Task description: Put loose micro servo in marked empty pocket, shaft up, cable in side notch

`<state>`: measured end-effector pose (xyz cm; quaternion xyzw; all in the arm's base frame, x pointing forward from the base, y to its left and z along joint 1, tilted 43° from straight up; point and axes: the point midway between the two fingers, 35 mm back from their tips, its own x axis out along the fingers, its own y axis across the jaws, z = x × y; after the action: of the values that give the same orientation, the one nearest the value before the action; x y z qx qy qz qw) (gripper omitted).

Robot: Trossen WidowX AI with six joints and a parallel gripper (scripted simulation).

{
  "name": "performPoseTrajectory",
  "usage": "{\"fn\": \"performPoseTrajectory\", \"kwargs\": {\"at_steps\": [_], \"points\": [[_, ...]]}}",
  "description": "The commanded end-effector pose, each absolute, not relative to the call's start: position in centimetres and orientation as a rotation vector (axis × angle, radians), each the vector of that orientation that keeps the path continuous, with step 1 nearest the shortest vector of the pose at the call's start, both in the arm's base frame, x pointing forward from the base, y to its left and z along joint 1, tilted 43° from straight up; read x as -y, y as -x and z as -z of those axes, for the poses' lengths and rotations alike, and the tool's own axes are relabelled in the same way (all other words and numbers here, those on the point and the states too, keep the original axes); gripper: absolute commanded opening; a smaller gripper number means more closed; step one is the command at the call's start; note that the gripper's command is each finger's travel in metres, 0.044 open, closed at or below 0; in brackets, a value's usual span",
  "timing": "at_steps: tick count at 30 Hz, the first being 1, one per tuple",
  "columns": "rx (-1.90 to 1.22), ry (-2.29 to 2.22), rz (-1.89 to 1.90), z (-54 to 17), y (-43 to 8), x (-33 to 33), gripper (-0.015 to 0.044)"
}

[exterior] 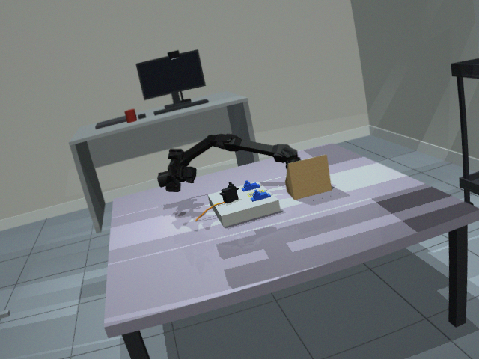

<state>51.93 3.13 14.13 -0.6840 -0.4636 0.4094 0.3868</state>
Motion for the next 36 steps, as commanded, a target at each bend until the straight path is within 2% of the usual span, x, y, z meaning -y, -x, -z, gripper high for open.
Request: {"fn": "performPoseTrajectory", "kwargs": {"at_steps": [1, 2, 18, 36], "points": [[1.182, 1.745, -1.044, -14.1, -51.9, -3.2, 0.0426], [1.185, 1.752, -1.048, -14.0, -51.9, -3.3, 0.044], [1.388, 2.041, -1.227, -10.2, -49.9, -6.6, 0.044], [1.803, 2.276, -1.471, -6.2, -46.5, -9.2, 0.044]]}}
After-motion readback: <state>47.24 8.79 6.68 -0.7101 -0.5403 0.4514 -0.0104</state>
